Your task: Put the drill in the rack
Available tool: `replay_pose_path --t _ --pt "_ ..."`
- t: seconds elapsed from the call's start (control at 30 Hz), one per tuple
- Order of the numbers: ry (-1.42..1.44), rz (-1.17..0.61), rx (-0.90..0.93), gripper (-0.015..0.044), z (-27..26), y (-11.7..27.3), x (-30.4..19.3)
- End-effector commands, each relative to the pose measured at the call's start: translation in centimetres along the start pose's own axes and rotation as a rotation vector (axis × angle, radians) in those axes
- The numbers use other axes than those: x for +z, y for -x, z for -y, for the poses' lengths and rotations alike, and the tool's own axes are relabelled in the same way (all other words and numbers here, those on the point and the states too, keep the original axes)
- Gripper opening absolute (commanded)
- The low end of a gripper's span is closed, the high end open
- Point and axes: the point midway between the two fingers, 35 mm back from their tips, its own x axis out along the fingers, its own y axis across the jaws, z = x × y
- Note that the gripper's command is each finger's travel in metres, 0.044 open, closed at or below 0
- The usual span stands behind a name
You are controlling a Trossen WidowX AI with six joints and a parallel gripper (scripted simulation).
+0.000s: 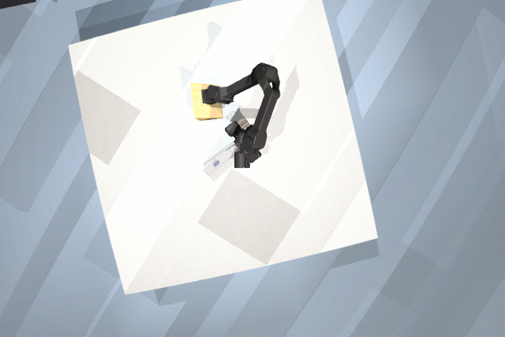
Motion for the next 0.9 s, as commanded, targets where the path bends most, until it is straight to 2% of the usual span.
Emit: replay_pose_path --t 0.0,0.87 --pt "0.006 0.003 -0.002 0.044 0.0 -0.3 0.0" --pt "0.007 0.003 -0.003 0.044 0.1 -4.3 -1.2"
